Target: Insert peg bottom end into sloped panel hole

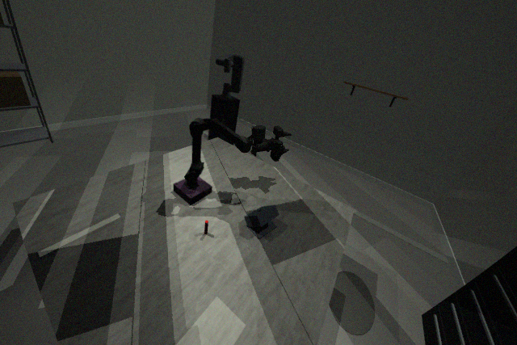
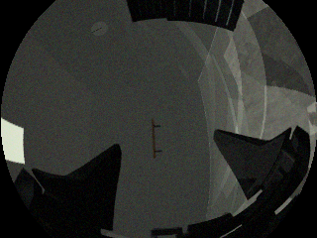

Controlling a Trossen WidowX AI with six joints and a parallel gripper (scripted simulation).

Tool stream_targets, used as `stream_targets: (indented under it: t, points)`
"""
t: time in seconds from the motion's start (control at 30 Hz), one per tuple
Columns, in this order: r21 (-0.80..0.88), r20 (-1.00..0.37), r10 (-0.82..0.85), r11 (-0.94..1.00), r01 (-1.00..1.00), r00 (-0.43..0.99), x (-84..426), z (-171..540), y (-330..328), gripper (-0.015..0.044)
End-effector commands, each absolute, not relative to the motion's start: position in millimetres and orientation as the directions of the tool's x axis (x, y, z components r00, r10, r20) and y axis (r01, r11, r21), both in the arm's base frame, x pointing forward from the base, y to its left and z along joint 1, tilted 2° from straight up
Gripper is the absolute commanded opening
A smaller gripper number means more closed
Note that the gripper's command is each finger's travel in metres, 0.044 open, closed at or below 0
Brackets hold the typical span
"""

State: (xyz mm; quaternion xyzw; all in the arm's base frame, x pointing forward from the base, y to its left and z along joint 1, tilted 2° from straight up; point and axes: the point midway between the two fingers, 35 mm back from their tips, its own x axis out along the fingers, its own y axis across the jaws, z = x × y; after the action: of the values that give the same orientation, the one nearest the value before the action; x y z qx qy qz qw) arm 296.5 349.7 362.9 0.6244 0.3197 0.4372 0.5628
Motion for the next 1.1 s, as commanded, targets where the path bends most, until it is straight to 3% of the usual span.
stream_targets:
  t: [0.0,0.57,1.07]
  points:
    - [0.993,0.106,0.870,-0.063,-0.104,0.482,320.7,341.9,339.3,0.0440]
    - [0.931,-0.205,0.699,0.355,-0.082,0.685,394.3,272.9,260.9,0.0440]
    - [0.757,-0.457,0.482,0.652,0.042,0.747,425.8,217.9,171.1,0.0440]
